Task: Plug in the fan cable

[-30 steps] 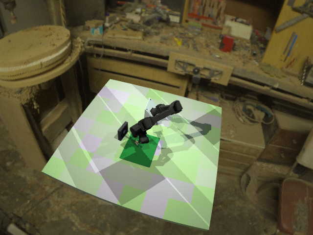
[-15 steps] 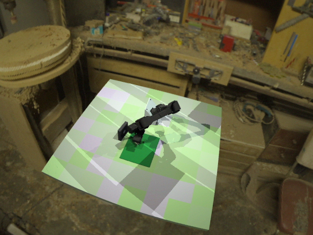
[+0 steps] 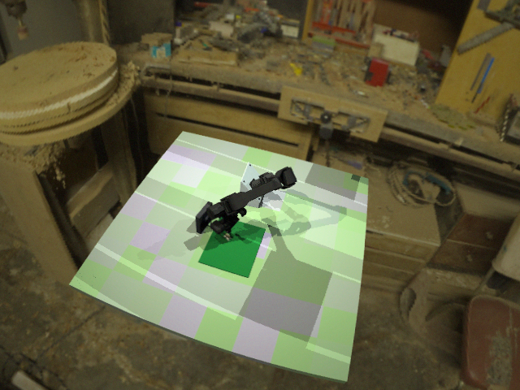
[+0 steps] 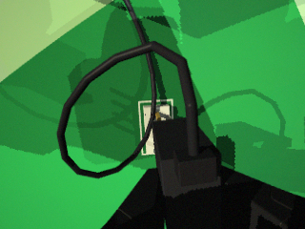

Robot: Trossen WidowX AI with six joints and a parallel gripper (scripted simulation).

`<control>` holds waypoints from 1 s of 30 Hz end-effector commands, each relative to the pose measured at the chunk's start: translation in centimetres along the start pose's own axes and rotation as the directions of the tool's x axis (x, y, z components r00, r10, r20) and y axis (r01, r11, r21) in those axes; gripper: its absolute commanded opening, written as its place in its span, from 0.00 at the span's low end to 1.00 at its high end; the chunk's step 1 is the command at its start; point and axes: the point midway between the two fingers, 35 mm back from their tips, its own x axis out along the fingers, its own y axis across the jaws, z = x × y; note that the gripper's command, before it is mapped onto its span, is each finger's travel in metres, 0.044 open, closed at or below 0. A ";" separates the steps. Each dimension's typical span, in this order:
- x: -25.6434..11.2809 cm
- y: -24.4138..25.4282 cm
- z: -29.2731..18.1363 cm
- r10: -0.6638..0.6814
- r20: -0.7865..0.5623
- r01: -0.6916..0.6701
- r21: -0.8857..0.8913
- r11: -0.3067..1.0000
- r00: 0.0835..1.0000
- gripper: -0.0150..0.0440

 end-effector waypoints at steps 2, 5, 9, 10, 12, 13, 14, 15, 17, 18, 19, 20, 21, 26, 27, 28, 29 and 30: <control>-0.1 0.4 0.2 0.009 0.003 -0.009 0.054 0.999 1.000 0.25; -0.1 0.4 0.2 0.009 0.003 -0.009 0.054 0.999 1.000 0.25; -0.4 0.6 -0.1 0.009 0.003 -0.009 0.061 0.998 1.000 0.25; -0.4 0.6 -0.1 0.009 0.003 -0.009 0.061 0.998 1.000 0.25; -0.4 0.6 -0.1 0.009 0.003 -0.009 0.061 0.998 1.000 0.25; -0.4 0.6 -0.1 0.009 0.003 -0.009 0.061 0.998 1.000 0.25; -0.4 0.6 -0.1 0.009 0.003 -0.009 0.061 0.998 1.000 0.25; -0.4 0.6 -0.1 0.009 0.003 -0.009 0.061 0.998 1.000 0.25; -0.4 0.6 -0.1 0.009 0.003 -0.009 0.061 0.998 1.000 0.25; -0.4 0.6 -0.2 0.009 0.003 -0.009 0.059 0.998 1.000 0.25; -0.4 0.6 -0.3 0.009 0.003 -0.009 0.058 0.998 1.000 0.25; -0.4 0.6 -0.3 0.009 0.003 -0.009 0.058 0.998 1.000 0.25; -0.4 0.6 -0.3 0.009 0.003 -0.009 0.058 0.998 1.000 0.25; -0.4 0.5 -0.4 0.009 0.003 -0.009 0.056 0.998 1.000 0.25; -0.4 0.5 -0.4 0.009 0.003 -0.009 0.056 0.998 1.000 0.25; -0.4 0.5 -0.4 0.009 0.003 -0.009 0.056 0.998 1.000 0.25; -0.1 0.6 -0.4 0.009 0.003 -0.009 0.056 0.998 1.000 0.25; 0.3 0.6 -0.4 0.009 0.003 -0.009 0.056 0.998 1.000 0.25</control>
